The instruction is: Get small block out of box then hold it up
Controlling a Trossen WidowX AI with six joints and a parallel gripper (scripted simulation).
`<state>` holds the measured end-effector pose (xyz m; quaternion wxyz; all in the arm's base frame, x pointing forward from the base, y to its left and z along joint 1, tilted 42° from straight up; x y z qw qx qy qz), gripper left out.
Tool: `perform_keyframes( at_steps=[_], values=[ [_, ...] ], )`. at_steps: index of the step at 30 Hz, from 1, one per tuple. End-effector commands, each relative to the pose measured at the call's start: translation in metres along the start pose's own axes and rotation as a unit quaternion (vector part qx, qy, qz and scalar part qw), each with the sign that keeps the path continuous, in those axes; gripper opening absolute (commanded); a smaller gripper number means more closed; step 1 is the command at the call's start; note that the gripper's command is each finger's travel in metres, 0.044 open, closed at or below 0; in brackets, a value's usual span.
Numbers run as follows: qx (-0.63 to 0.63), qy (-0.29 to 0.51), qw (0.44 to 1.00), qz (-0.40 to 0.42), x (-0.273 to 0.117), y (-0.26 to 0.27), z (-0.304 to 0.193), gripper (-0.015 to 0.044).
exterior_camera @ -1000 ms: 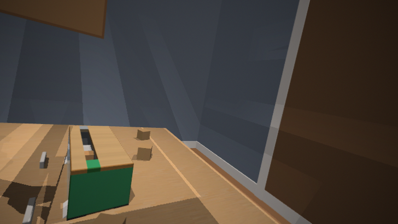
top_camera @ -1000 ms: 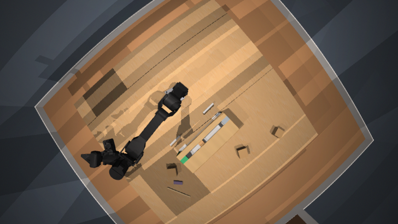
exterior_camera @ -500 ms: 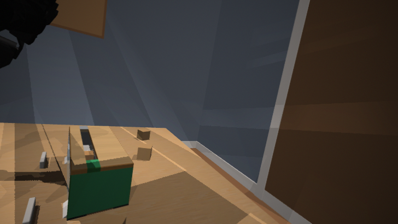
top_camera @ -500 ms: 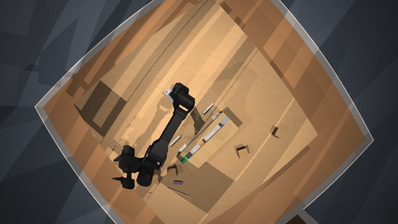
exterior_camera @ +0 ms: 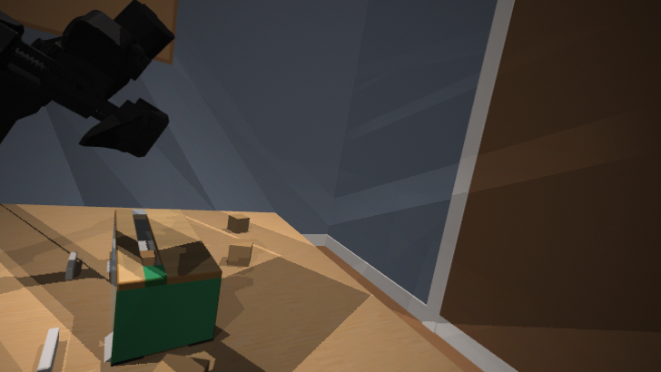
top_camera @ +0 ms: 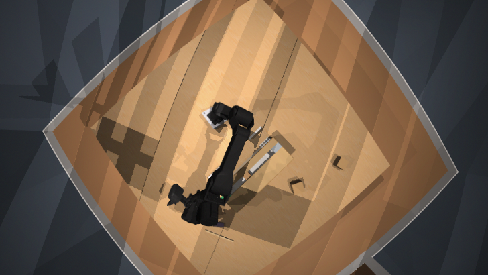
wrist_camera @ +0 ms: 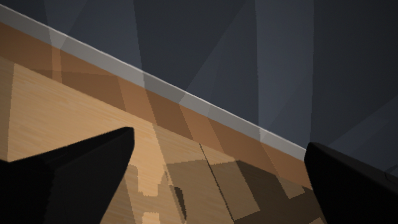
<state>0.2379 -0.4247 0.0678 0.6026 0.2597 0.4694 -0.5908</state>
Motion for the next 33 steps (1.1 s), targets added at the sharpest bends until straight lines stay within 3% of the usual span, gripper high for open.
perform_keyframes(
  at_steps=[1, 7, 14, 24, 33],
  values=[
    [-0.298, 0.032, 0.949, 0.093, -0.048, 0.034, -0.039, 0.04],
    [-0.489, 0.035, 0.856, 0.166, -0.079, 0.053, -0.072, 0.04],
    [-0.673, 0.017, 0.697, 0.247, -0.115, 0.069, -0.114, 0.04],
    [-0.844, -0.046, 0.406, 0.347, -0.168, 0.077, -0.178, 0.04],
    [-0.892, -0.131, 0.126, 0.413, -0.214, 0.071, -0.233, 0.04]
  ],
)
Point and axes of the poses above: the point midway between the two fingers, 35 mm back from their tips, its own x axis out along the fingers, its own y axis across the jaws, z = x × y, the point moved 3 cm from there along -x, back along the fingers, and after that the axes turned 8 degrees about x, right-handed, at the moved point
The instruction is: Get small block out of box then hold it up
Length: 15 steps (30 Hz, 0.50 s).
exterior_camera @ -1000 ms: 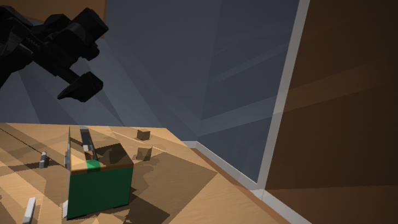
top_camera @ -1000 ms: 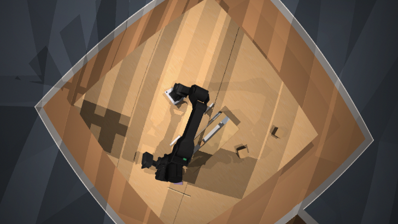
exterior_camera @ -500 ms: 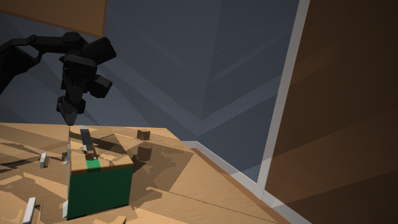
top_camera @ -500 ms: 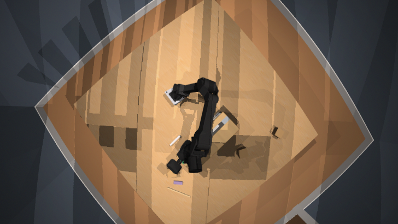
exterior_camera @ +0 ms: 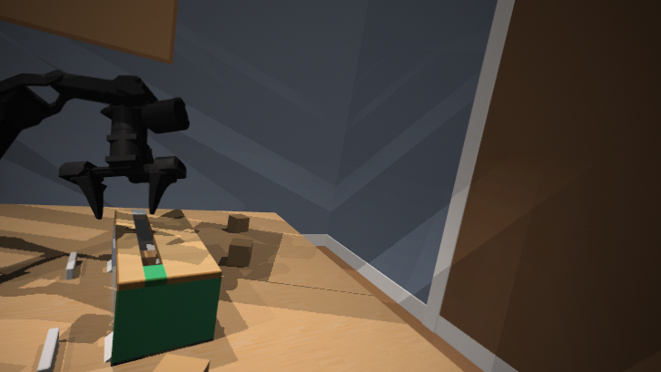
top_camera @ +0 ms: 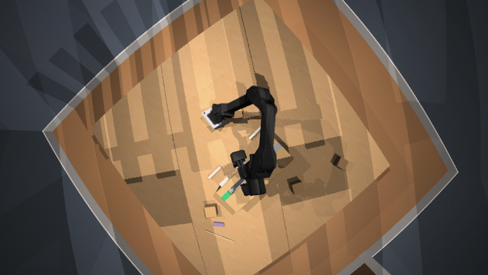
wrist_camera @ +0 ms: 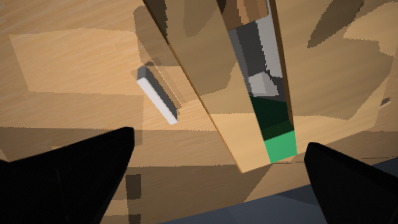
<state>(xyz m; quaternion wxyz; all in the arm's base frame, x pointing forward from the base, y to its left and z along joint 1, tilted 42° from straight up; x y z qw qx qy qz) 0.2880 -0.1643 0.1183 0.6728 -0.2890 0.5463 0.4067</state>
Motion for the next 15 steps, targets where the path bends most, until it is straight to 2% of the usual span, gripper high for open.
perform_keyframes(
  at_steps=[1, 15],
  values=[
    [-0.233, -0.072, 0.969, 0.031, -0.0085, 0.04, 0.0443, 0.04],
    [-0.233, -0.072, 0.969, 0.031, -0.0059, 0.0403, 0.0451, 0.04]
  ],
)
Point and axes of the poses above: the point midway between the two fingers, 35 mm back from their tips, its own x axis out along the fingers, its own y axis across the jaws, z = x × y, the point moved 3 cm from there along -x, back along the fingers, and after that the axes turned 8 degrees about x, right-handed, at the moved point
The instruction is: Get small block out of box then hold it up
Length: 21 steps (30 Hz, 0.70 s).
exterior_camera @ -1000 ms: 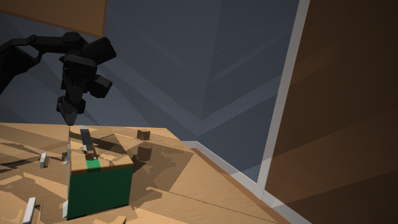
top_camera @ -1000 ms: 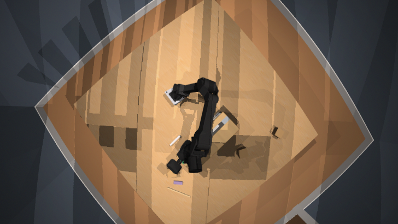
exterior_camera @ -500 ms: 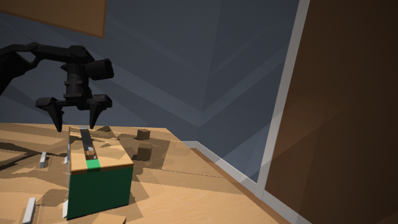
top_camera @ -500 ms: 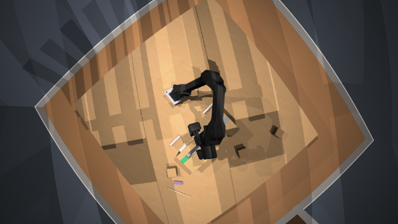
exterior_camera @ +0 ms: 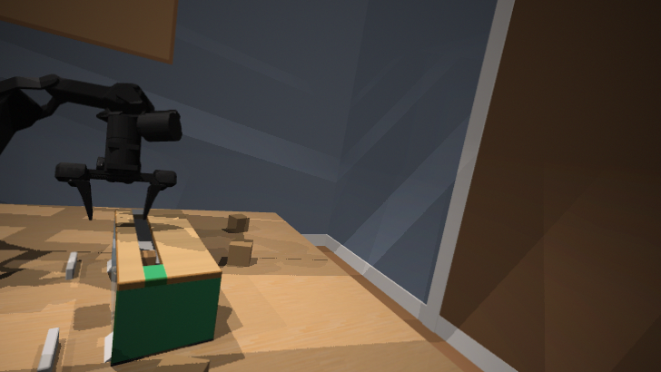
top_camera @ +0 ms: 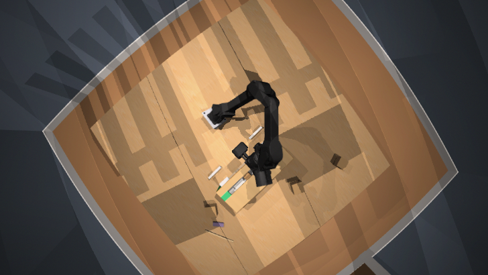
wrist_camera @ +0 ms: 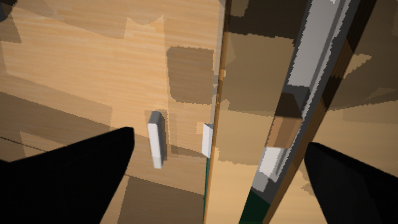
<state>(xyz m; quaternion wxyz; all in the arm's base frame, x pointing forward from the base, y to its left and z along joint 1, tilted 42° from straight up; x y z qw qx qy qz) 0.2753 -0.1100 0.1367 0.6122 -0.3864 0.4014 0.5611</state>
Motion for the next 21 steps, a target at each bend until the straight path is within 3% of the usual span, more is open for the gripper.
perform_keyframes(
  at_steps=[1, 21],
  values=[
    [-0.007, -0.001, 1.0, -0.003, 0.002, 0.0, 0.002, 0.04],
    [-0.007, -0.001, 1.0, -0.003, 0.034, 0.0, 0.009, 0.04]
  ],
)
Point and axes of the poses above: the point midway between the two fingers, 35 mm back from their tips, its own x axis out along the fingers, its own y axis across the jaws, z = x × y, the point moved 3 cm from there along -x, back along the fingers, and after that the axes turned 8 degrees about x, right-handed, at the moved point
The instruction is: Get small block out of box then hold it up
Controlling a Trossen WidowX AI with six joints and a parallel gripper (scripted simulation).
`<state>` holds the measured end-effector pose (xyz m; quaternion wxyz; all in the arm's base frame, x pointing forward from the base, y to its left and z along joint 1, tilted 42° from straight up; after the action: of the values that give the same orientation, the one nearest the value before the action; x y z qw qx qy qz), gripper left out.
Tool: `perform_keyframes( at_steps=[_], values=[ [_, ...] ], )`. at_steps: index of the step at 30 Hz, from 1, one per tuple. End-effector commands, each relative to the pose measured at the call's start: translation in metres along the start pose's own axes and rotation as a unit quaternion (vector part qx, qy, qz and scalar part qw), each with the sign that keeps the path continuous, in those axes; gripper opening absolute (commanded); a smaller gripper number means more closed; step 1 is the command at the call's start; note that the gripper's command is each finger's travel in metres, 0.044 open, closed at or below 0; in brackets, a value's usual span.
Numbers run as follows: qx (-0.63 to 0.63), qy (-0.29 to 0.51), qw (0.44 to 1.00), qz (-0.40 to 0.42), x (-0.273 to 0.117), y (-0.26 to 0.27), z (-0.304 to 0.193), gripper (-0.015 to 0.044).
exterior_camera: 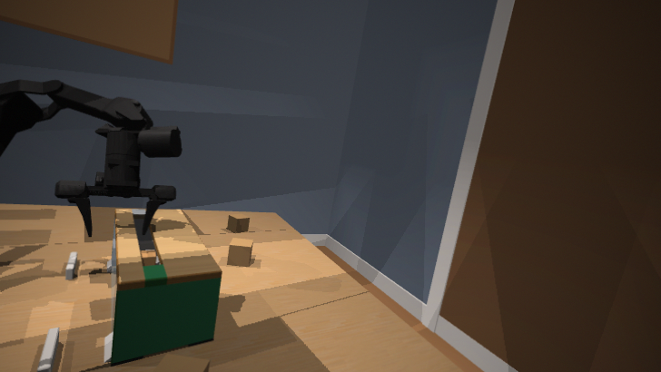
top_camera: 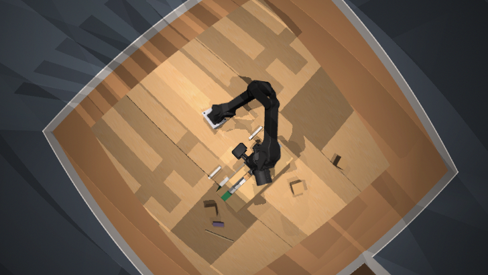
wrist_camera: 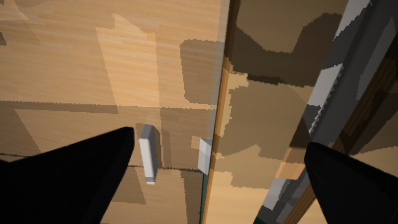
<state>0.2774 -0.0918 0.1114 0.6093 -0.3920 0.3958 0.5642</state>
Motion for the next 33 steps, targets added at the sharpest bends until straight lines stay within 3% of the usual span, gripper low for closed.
perform_keyframes(
  at_steps=[1, 33],
  values=[
    [0.002, -0.001, 1.0, -0.002, 0.006, 0.0, 0.002, 0.04],
    [0.0, 0.0, 1.0, 0.0, 0.042, 0.003, -0.005, 0.04]
  ],
)
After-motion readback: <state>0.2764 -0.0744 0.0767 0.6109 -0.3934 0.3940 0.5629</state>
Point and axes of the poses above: the point midway between the two fingers, 35 mm back from their tips, its own x axis out along the fingers, its own y axis across the jaws, z = x × y, the point moved 3 cm from there along -x, back along the fingers, and after that the axes turned 8 degrees about x, right-handed, at the moved point
